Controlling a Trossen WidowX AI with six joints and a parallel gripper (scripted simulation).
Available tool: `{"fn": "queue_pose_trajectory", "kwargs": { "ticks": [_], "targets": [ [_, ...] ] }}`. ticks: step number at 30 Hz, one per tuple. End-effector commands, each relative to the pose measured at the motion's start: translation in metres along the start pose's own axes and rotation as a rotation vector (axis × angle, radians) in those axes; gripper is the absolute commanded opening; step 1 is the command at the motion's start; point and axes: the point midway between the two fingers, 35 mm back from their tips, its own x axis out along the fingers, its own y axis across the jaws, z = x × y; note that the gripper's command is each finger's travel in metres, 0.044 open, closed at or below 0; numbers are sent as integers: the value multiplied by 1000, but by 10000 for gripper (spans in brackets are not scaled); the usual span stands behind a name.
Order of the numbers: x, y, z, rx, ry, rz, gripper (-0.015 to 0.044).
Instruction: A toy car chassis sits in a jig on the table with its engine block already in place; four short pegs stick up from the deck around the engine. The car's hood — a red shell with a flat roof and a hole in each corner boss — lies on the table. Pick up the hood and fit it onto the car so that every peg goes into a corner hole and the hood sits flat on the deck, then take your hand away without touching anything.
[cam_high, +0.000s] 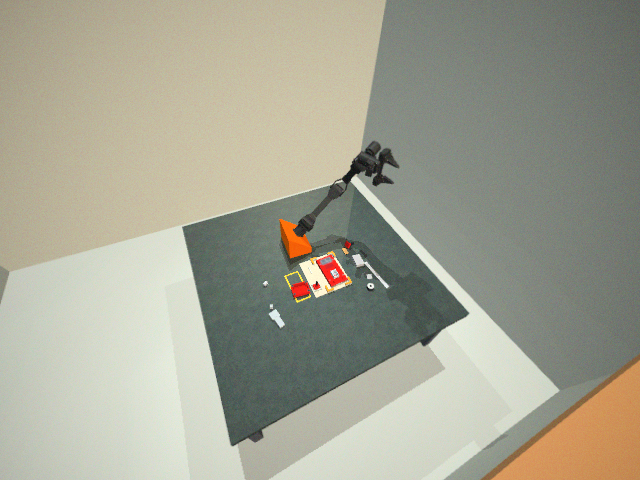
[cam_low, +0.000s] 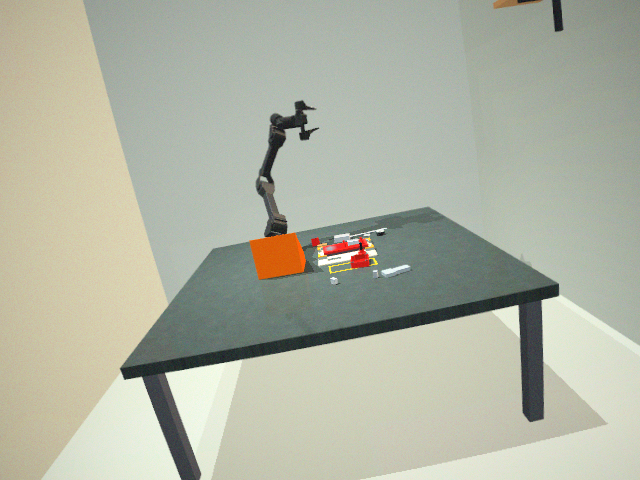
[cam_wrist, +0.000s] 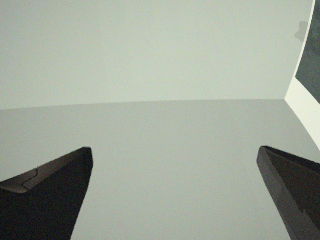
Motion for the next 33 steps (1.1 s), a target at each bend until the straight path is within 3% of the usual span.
{"fn": "queue_pose_trajectory", "kwargs": {
  "ticks": [1, 20, 26, 33],
  "targets": [
    [0, 1, 1, -2, -2, 2, 440],
    [35, 0, 146, -405, -194, -63, 440],
    [41, -11, 186, -313, -268, -82, 440],
    [46, -26, 227, -437, -311, -163, 440]
  ]
}}
